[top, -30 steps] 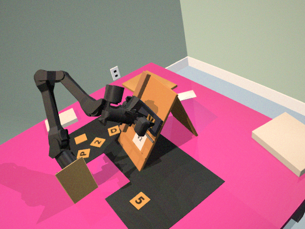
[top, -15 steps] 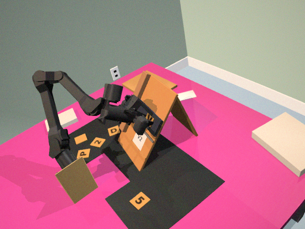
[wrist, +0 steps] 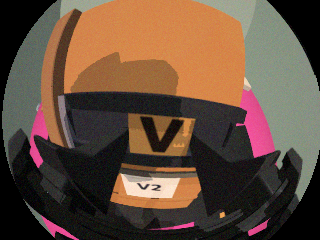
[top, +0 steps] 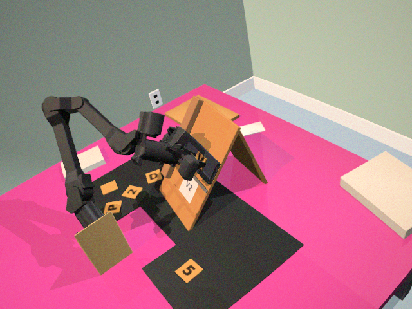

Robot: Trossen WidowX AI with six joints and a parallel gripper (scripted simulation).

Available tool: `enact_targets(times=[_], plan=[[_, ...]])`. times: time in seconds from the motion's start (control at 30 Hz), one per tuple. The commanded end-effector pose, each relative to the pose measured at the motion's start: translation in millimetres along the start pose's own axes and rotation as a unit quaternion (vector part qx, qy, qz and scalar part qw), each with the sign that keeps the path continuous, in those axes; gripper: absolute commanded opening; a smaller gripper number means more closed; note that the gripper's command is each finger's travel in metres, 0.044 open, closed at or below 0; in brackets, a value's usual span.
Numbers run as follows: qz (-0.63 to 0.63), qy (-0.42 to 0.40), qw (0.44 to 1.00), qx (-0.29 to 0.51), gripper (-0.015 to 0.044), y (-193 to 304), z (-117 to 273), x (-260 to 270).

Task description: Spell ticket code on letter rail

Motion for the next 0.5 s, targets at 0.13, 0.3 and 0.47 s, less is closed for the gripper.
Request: enact_targets(times=[0.13, 0.3, 0.47], plan=[[-0.001, 0.002, 1.0, -0.002, 0.0, -1.6, 0.7, 5.3], [-0.001, 0.001, 1.0, -0.002, 0.0, -2.0, 0.7, 8.3], [-0.001, 0.001, 1.0, -0.002, 0.0, -2.4, 0.7, 11.4]])
Point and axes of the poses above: the point midway between the two fingers, 35 mm back from their tips, its own z axis back along the fingers, its own x axis across the jaws, y = z × x, the point moved 2 cm from there along z, back along the fingers, and after that the axes turned 8 degrees about z, right-handed, at the moved point
